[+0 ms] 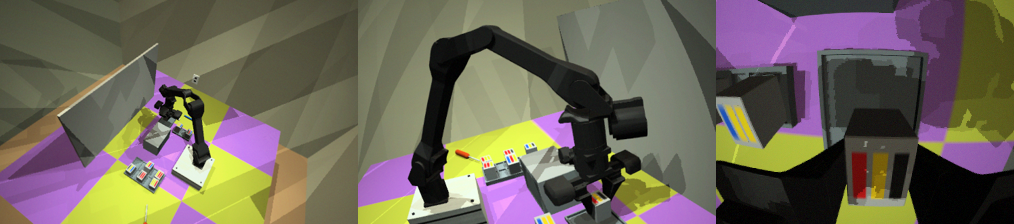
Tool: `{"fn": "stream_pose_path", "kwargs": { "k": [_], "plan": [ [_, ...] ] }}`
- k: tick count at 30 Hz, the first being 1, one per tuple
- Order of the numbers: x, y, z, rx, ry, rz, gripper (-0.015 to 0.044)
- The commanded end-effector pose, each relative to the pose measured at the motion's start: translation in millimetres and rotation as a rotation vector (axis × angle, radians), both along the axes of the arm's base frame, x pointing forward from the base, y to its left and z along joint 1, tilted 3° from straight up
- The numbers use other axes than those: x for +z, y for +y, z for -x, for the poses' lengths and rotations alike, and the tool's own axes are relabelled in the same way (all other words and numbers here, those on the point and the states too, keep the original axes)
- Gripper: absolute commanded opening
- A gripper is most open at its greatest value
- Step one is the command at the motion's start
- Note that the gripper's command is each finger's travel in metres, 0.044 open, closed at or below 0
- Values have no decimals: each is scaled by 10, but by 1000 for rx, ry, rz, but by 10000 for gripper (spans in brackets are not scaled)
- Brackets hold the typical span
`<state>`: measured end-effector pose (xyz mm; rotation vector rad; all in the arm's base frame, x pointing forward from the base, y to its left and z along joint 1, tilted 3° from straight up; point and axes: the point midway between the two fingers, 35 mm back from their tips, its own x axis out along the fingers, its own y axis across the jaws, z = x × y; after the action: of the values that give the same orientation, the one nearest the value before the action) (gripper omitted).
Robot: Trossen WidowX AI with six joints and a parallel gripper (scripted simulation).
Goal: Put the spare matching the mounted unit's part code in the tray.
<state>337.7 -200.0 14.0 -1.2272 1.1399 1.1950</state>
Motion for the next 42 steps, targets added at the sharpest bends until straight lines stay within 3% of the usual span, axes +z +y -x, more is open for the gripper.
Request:
{"fn": "stream_pose_path", "kwargs": {
  "k": [1,24,40,42],
  "plan": [
    [-52,19,10,-3,1,-6,0],
    [-246,49,37,-3,1,-6,0],
    [-216,33,27,0,1,-1,420],
    [-188,30,25,0,1,-1,440]
  ]
}}
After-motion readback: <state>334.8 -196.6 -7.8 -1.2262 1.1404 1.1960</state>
